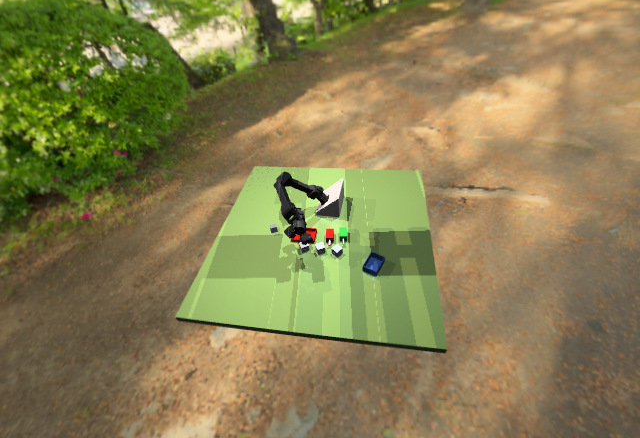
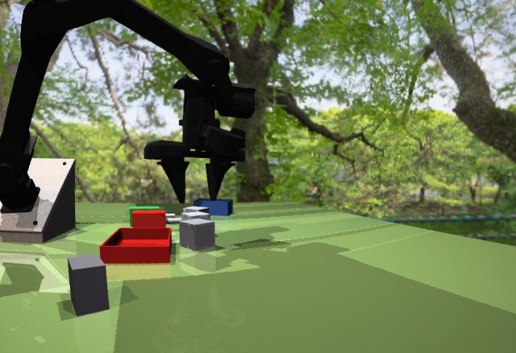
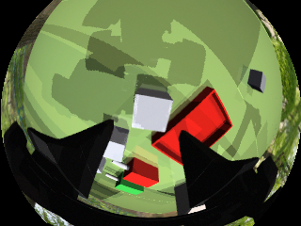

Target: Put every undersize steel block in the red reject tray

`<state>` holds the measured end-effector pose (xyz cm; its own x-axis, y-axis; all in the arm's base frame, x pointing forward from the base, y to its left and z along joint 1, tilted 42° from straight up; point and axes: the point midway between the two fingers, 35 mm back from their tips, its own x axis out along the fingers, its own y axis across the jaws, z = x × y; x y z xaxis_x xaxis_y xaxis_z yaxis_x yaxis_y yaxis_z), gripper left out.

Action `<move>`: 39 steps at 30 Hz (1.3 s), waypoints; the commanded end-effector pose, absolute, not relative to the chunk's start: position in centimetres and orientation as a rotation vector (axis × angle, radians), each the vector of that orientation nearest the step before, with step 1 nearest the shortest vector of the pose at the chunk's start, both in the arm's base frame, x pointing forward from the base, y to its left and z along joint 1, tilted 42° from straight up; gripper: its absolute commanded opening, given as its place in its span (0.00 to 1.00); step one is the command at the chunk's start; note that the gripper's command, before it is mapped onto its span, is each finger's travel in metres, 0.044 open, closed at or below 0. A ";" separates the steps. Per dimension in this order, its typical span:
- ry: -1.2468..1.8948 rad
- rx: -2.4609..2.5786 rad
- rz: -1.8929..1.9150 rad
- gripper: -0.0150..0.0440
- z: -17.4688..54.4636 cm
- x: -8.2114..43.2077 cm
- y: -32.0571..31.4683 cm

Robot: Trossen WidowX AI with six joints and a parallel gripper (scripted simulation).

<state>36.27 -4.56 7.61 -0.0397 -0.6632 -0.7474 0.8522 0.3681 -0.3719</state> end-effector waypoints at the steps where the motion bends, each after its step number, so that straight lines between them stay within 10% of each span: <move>1: 1.036 0.223 -1.245 0.81 7.1 36.2 -5.1; 39: 1.034 0.220 -1.247 0.81 2.6 35.7 -9.4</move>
